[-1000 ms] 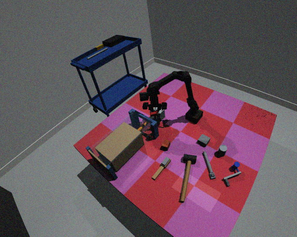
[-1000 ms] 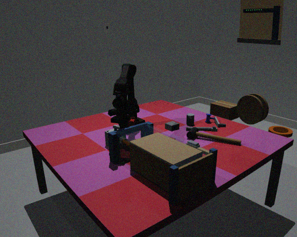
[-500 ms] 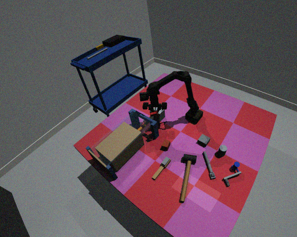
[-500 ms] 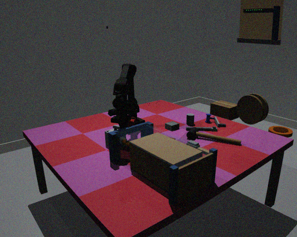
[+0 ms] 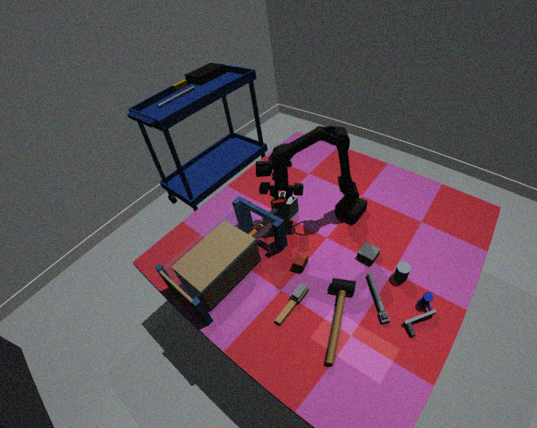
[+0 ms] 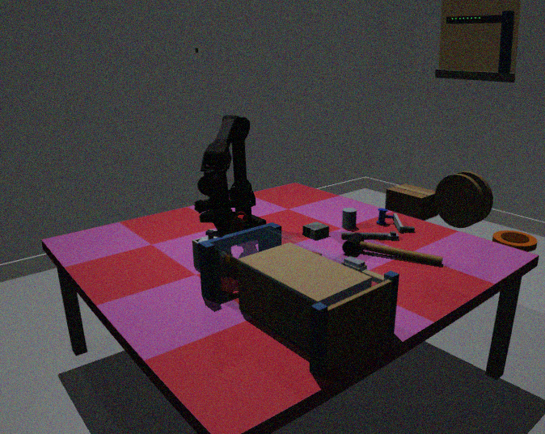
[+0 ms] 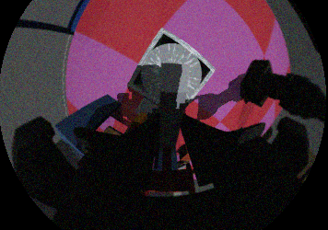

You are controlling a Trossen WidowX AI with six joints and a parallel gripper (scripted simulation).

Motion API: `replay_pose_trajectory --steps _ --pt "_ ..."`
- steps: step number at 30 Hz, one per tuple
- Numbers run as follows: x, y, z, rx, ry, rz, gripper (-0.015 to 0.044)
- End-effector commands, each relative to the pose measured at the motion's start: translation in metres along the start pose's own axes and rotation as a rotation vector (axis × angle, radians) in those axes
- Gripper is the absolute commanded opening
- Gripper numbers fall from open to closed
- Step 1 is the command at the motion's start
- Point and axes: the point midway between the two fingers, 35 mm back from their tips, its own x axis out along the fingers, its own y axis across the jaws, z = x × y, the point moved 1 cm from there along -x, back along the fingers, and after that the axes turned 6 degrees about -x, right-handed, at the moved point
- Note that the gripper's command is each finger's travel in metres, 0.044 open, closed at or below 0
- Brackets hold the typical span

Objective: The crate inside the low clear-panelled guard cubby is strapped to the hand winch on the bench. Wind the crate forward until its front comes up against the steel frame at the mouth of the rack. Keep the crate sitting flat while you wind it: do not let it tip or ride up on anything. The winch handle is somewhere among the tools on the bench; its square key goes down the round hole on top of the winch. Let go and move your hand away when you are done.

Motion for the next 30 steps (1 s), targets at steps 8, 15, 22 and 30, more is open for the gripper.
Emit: replay_pose_trajectory --steps 8,15,22,30 --pt "0.0017 -0.0009 0.0007 -0.005 0.008 0.005 0.0" --pt "0.0029 -0.0008 0.0008 -0.004 0.008 0.005 0.0" --pt "0.0042 -0.0009 0.0009 -0.003 0.008 0.005 0.0" --pt "0.0057 -0.001 0.001 -0.002 0.008 0.005 0.0"
